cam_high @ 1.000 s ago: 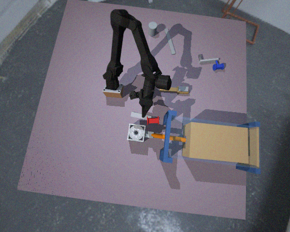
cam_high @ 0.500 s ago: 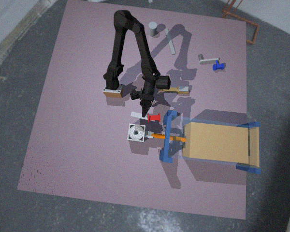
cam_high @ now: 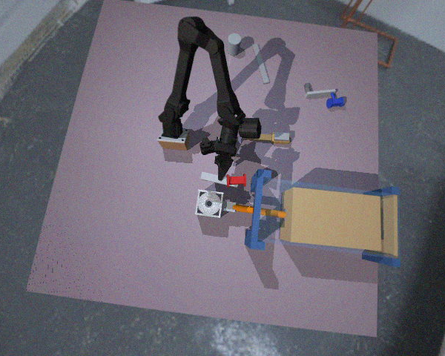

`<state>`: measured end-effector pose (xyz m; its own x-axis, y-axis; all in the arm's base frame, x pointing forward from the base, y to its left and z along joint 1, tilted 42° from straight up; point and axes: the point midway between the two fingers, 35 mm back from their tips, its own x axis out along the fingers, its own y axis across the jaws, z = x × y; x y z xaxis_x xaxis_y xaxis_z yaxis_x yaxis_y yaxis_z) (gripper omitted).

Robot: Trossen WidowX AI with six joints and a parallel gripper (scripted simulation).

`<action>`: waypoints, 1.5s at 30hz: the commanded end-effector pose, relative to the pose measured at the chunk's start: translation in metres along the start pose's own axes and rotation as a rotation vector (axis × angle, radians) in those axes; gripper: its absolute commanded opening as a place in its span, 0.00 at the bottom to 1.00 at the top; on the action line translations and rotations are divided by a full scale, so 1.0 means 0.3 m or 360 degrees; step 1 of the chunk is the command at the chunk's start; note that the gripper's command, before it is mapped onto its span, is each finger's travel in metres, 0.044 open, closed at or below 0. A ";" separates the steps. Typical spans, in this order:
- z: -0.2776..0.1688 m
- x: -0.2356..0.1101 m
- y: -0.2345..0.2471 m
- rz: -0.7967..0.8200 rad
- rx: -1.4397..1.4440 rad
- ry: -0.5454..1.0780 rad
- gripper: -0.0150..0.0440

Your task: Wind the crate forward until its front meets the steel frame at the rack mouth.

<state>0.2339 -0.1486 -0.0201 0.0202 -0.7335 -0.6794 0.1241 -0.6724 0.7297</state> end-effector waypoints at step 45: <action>-0.096 0.291 0.024 0.0039 0.0058 -0.0007 0.25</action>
<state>0.2655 -0.2134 -0.0770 0.0226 -0.7392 -0.6732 0.1012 -0.6682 0.7371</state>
